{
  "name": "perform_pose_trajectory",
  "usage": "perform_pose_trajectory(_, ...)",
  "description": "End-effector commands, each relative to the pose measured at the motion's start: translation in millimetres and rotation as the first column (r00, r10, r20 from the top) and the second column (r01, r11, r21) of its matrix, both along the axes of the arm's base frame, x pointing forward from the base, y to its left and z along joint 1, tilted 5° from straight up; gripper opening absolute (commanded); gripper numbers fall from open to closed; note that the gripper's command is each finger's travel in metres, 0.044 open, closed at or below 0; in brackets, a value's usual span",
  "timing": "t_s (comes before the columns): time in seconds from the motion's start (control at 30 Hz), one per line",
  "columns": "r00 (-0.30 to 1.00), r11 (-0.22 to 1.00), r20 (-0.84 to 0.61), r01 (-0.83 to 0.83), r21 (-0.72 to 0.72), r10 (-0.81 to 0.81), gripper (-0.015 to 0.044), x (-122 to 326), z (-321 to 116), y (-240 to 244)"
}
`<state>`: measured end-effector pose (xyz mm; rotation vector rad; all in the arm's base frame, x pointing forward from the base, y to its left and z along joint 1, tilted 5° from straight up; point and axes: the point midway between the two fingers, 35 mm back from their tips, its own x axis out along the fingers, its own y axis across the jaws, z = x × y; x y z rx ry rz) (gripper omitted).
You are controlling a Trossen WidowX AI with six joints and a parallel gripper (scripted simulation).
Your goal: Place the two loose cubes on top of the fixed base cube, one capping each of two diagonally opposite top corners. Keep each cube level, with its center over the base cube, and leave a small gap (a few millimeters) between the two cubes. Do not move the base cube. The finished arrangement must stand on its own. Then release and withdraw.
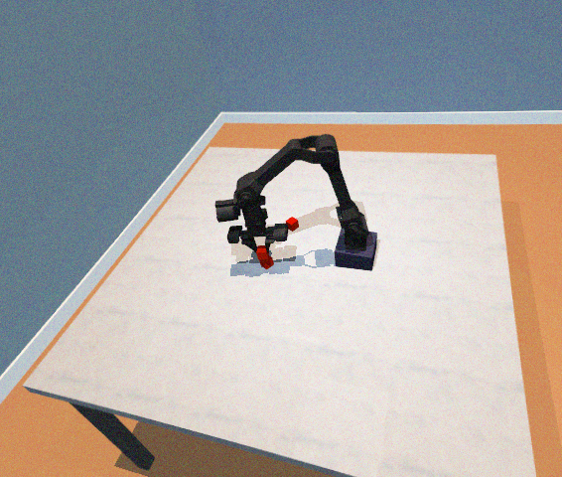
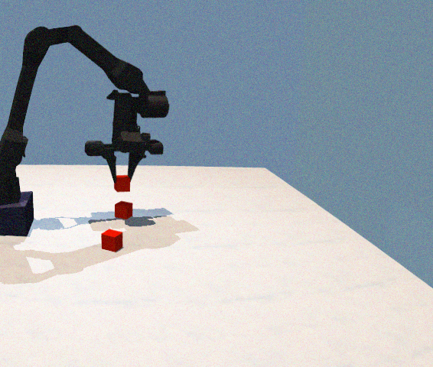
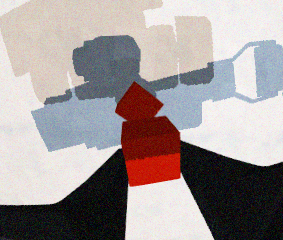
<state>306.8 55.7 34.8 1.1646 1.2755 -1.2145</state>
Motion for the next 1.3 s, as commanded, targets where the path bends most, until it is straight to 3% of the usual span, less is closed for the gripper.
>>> perform_pose_trajectory(0.0,0.999,0.999,0.005,0.036,0.003,-0.036,0.0105,0,1,3)
perform_pose_trajectory(1.27,0.999,0.999,0.005,0.036,0.003,-0.036,0.0105,-2,-28,3)
